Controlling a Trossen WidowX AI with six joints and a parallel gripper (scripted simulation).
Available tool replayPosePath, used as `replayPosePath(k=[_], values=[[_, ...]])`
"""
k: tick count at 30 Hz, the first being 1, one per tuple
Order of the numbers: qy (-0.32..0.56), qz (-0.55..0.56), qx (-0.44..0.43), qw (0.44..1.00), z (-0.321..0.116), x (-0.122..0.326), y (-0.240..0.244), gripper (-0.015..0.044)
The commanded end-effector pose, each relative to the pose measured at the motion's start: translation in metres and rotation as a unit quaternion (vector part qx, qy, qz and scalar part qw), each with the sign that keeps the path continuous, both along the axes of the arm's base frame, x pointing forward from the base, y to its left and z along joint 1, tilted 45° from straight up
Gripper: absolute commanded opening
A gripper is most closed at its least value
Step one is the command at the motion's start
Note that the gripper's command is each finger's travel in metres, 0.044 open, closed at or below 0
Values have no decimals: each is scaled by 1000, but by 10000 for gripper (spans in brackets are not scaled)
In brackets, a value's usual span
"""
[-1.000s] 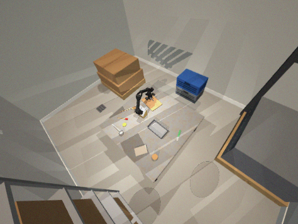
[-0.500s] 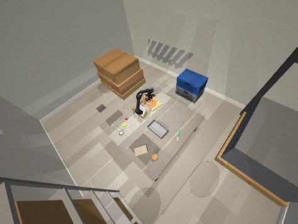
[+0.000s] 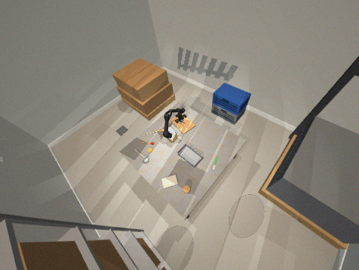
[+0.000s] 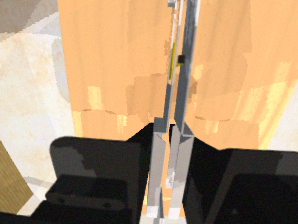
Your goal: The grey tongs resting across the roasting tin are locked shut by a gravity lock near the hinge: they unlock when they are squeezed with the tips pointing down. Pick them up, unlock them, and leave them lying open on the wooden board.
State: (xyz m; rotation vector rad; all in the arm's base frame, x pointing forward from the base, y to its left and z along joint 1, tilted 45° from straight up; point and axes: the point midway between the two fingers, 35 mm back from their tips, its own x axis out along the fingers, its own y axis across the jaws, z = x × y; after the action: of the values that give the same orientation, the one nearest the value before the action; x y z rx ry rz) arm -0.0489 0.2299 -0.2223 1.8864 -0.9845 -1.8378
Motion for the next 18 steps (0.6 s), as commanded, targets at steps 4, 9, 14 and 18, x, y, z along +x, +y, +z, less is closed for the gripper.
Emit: replayPosePath(k=[4,9,14,18], values=[[0,0,0,1000,0,0,0,-45],[0,0,0,1000,0,0,0,86],[0,0,0,1000,0,0,0,217],[0,0,0,1000,0,0,0,323]])
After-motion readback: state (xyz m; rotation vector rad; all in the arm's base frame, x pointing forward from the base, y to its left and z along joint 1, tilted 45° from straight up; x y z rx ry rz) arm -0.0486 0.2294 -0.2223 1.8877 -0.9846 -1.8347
